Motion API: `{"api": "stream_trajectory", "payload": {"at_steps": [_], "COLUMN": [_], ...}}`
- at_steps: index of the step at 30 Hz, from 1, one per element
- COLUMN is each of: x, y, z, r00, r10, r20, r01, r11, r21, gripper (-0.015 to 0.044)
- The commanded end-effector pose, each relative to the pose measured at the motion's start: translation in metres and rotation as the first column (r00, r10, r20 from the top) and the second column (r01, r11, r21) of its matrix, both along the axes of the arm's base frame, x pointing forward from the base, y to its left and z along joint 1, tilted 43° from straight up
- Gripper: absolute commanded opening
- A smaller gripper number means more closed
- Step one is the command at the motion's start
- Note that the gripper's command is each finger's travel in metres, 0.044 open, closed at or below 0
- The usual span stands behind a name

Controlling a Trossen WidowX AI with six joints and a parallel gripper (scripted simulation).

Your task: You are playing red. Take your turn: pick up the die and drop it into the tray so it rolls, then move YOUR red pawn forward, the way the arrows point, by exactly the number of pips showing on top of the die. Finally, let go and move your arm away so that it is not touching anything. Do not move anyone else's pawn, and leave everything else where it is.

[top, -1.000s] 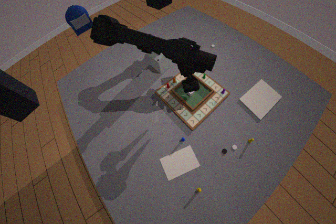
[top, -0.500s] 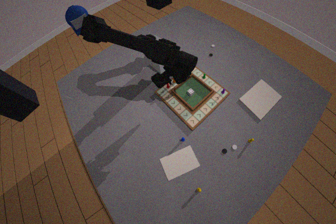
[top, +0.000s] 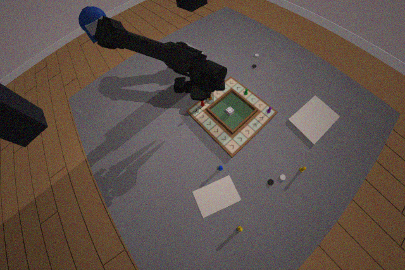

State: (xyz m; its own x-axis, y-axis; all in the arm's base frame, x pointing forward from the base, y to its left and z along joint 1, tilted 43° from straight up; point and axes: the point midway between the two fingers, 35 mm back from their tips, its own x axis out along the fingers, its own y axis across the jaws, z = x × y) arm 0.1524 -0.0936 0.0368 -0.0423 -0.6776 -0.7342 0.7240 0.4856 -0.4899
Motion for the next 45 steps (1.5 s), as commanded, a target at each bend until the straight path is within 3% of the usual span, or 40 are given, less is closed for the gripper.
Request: {"api": "stream_trajectory", "payload": {"at_steps": [1, 35, 40, 45], "x": [-0.001, -0.004, -0.004, -0.004], "y": [-0.002, -0.040, -0.040, -0.040], "z": [0.000, -0.040, -0.040, -0.040], "r00": [1.000, 1.000, 1.000, 1.000], "r10": [-0.008, -0.008, -0.008, -0.008], "r20": [0.010, 0.009, 0.009, 0.009], "r01": [0.008, 0.008, 0.008, 0.008], "r11": [1.000, 1.000, 1.000, 1.000], "r21": [-0.007, -0.010, -0.010, -0.010], "gripper": [0.0200, 0.0200, 0.0069, 0.0035]}}
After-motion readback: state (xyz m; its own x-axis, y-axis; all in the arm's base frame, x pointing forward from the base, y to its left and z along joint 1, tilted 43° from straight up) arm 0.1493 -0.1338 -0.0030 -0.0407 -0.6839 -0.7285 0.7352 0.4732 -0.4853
